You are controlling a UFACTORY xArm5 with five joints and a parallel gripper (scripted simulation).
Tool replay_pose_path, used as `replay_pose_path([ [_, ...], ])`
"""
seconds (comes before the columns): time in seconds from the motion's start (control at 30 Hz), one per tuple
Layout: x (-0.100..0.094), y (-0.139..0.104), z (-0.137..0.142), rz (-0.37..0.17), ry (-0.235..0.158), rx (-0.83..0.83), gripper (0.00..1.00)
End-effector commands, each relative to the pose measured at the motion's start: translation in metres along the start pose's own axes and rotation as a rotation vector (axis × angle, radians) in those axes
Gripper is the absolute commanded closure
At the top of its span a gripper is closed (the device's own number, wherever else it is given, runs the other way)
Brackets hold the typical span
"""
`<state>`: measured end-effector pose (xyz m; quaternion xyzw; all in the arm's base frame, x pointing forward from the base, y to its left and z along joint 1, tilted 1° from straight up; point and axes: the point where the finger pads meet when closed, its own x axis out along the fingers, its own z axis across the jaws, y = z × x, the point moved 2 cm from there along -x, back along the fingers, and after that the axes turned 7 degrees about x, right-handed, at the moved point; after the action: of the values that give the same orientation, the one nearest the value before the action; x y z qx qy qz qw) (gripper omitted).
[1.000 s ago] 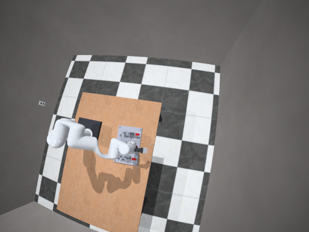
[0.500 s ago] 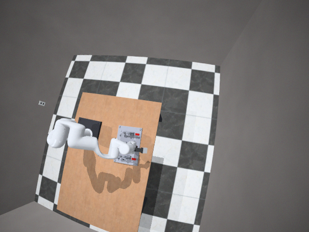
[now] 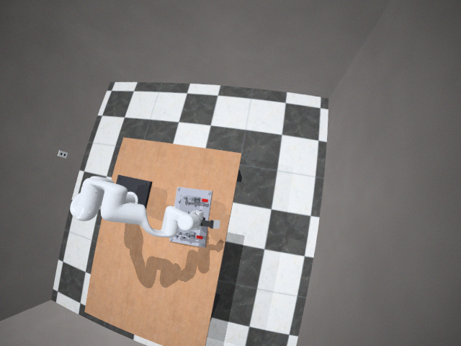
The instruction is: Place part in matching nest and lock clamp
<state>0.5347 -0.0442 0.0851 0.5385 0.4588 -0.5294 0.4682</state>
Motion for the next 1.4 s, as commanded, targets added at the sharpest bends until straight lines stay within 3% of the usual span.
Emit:
replay_pose_path([
  [0.0, -0.001, 0.001, 0.000, 0.004, 0.000, 0.000, 1.00],
  [0.77, -0.003, 0.001, 0.000, 0.004, 0.000, 0.000, 1.00],
  [1.1, -0.021, 0.001, 0.000, 0.004, 0.000, 0.000, 1.00],
  [1.37, -0.047, 0.001, 0.000, 0.004, 0.000, 0.000, 1.00],
])
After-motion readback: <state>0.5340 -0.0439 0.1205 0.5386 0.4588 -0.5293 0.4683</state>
